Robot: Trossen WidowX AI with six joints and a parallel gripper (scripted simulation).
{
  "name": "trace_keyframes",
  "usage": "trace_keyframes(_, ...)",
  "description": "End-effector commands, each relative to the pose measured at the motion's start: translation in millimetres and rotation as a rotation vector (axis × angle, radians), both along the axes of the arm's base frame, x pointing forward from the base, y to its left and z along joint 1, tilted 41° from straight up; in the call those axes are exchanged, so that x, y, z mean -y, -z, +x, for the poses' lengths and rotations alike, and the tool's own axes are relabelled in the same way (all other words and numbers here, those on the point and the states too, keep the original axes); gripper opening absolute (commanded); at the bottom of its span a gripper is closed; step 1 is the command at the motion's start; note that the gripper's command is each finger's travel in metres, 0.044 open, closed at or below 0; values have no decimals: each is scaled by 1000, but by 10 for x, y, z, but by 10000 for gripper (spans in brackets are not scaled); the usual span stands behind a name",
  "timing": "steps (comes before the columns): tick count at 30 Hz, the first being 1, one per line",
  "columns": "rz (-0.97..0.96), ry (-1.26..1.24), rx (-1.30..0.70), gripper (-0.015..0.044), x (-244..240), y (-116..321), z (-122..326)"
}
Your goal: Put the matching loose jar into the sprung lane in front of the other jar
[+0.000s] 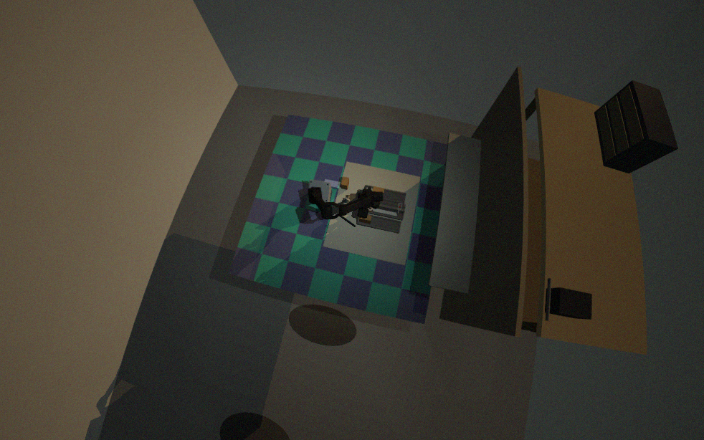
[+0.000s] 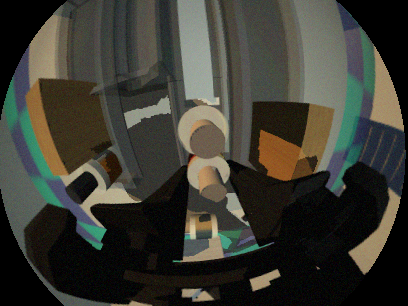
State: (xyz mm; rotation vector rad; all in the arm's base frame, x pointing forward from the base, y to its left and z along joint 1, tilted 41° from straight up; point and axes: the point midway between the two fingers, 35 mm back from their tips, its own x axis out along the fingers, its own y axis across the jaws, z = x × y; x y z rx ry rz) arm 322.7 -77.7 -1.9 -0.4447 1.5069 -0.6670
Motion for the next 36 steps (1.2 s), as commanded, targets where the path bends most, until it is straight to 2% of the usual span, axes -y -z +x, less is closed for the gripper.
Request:
trace_keyframes(1,-8,2,14,0,13,-9,12)
trace_keyframes(20,-8,2,13,0,-4,3,-20)
trace_keyframes(31,-8,2,13,280,-3,3,-13)
trace_keyframes(36,-7,2,13,280,-35,-32,-9)
